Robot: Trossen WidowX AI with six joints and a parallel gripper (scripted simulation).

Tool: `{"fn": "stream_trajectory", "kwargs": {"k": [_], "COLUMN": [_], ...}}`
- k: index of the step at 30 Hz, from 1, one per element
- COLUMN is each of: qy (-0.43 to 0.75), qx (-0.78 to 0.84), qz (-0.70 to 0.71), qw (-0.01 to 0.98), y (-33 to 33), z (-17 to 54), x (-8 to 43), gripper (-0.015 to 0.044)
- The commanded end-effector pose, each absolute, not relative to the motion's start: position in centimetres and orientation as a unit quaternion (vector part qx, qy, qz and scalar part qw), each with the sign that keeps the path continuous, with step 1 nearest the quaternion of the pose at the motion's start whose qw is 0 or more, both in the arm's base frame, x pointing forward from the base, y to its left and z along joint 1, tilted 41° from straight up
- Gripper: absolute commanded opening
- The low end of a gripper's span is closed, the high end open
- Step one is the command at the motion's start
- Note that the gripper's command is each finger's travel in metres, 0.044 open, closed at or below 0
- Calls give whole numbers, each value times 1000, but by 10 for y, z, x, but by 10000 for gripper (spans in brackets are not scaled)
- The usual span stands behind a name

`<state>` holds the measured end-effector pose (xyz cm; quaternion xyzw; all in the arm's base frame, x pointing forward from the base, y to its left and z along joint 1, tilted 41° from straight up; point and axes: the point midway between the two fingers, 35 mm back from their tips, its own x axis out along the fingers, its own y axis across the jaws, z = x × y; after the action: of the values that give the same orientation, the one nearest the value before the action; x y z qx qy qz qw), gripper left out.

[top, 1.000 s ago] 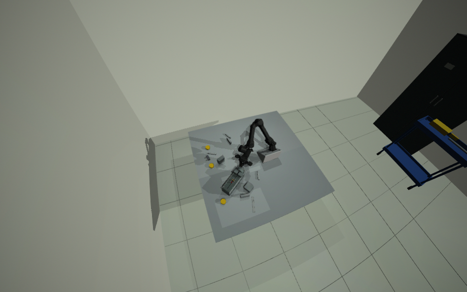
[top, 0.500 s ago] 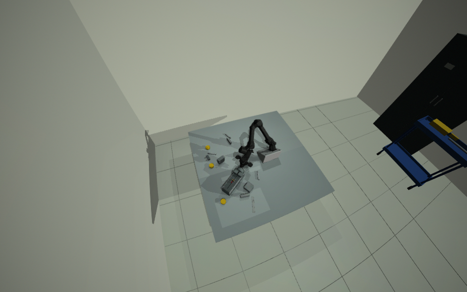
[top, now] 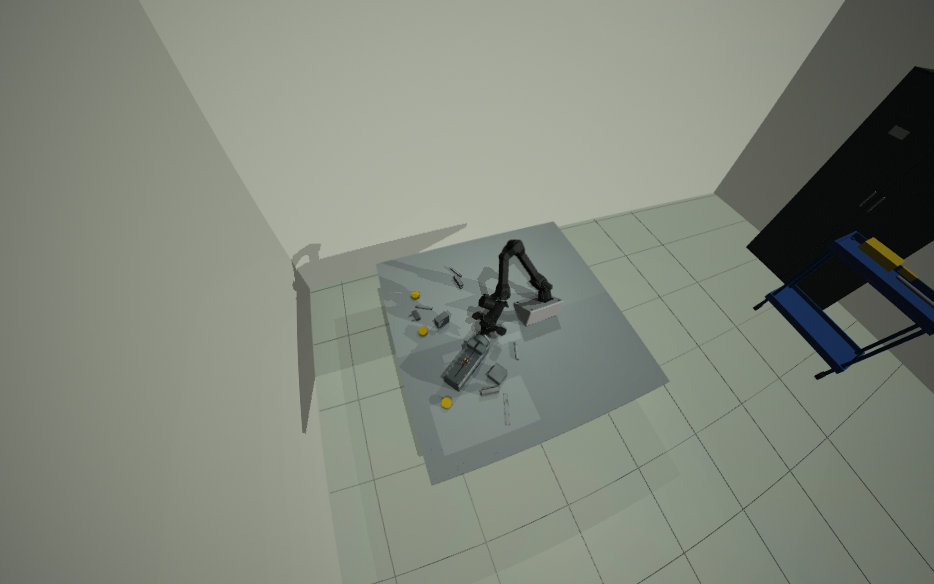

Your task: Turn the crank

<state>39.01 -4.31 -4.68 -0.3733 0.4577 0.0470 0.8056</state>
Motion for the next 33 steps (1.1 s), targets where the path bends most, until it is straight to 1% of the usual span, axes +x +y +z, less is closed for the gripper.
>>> {"fn": "stream_trajectory", "kwargs": {"k": [1,33], "qy": [464,464], "qx": [-371,-371], "qz": [52,52], "qw": [803,803], "y": [-42,-34], "z": [-55,-64], "x": [386,381], "gripper": [0,0]}}
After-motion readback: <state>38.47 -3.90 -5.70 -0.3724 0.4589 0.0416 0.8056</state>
